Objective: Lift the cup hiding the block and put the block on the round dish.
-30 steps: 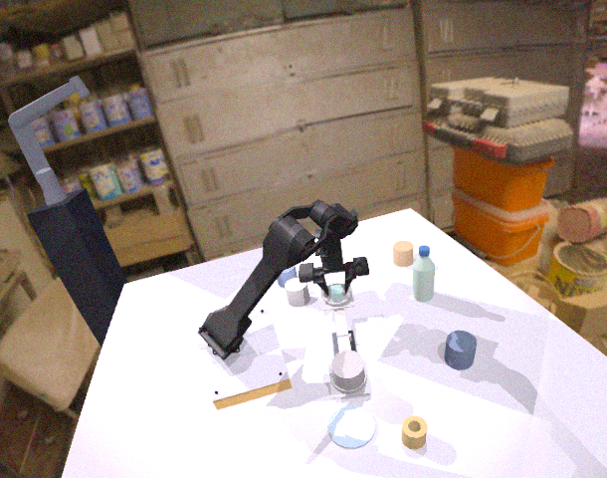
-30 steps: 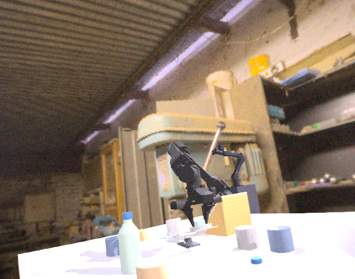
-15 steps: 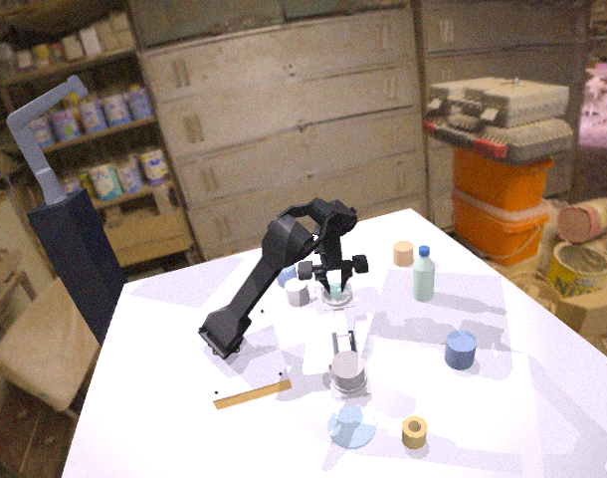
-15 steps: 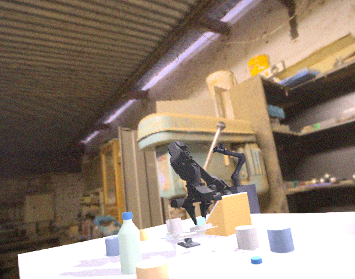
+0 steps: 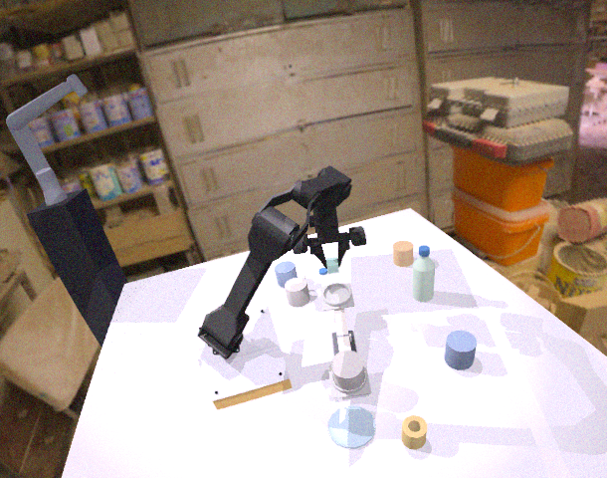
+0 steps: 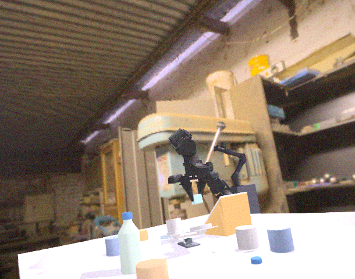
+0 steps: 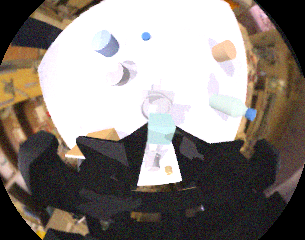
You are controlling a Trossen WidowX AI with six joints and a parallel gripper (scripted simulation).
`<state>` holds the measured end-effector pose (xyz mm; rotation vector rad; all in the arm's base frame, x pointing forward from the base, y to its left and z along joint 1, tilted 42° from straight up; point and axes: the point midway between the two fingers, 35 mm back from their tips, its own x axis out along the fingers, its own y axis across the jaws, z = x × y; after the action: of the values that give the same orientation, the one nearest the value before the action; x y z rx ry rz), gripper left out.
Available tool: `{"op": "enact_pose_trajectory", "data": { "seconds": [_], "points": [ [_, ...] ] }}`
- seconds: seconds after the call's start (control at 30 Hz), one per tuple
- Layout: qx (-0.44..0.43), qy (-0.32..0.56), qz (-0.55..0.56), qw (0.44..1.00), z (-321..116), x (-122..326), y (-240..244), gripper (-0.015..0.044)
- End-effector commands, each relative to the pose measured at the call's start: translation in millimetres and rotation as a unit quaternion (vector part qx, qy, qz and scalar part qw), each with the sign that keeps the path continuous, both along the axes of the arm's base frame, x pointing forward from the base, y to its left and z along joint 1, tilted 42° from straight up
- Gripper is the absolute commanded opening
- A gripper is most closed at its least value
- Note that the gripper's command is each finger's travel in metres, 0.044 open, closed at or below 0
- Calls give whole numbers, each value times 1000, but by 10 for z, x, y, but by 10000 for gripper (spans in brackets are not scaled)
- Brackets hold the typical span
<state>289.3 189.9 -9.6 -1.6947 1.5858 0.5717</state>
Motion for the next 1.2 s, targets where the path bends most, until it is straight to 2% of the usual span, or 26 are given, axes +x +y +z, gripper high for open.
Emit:
{"op": "enact_pose_trajectory", "data": {
  "seconds": [0.0,1.17],
  "points": [
    [3,-2,-5,1000,52,5,5,0],
    [55,6,-1,998,654,445,-1020,0]
  ]
}}
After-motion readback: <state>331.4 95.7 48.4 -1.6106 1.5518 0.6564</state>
